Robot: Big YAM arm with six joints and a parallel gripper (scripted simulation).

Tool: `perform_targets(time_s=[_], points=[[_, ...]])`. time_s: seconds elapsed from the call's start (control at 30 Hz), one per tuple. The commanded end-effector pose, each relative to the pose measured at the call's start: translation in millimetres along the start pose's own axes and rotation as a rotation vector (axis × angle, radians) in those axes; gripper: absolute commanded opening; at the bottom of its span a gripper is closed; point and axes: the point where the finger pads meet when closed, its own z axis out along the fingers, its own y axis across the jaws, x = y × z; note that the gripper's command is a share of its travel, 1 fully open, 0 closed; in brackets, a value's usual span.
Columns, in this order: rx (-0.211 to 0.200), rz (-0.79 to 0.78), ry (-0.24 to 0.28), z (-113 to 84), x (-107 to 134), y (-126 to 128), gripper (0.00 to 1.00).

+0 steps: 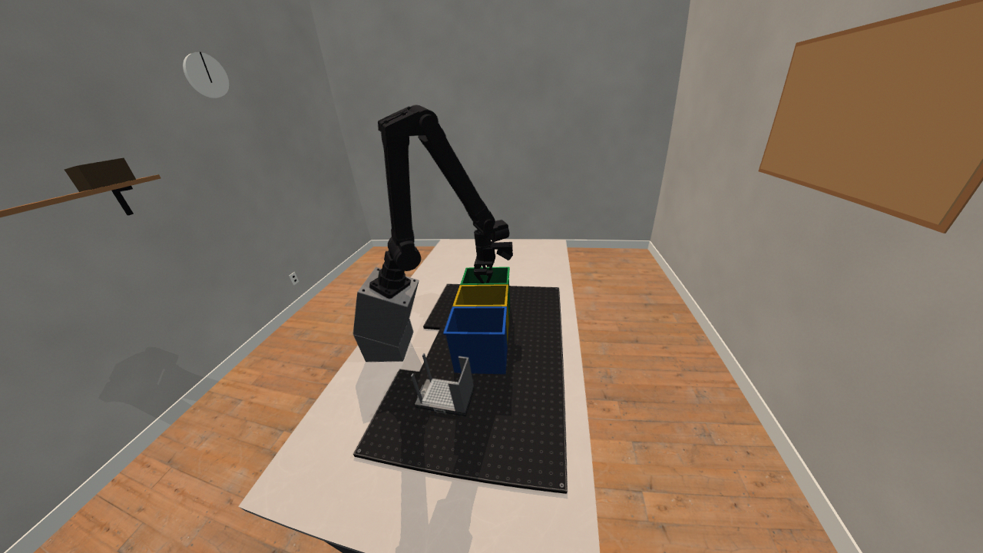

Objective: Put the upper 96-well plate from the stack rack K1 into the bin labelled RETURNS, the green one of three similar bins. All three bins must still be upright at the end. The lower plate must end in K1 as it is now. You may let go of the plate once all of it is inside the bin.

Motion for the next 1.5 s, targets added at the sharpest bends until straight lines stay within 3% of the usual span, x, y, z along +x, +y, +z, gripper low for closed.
perform_targets(time_s=[0.0, 0.5, 0.53, 1.47], points=[[-0.009, 0.000, -0.009, -2.2, -7.5, 4.7, 0.99], [-0.009, 0.000, -0.009, -2.2, -7.5, 4.7, 0.99], [-0.009, 0.000, -0.009, -2.2, -7.5, 4.7, 0.82], [-0.009, 0.000, -0.009, -2.2, -7.5, 4.7, 0.82]])
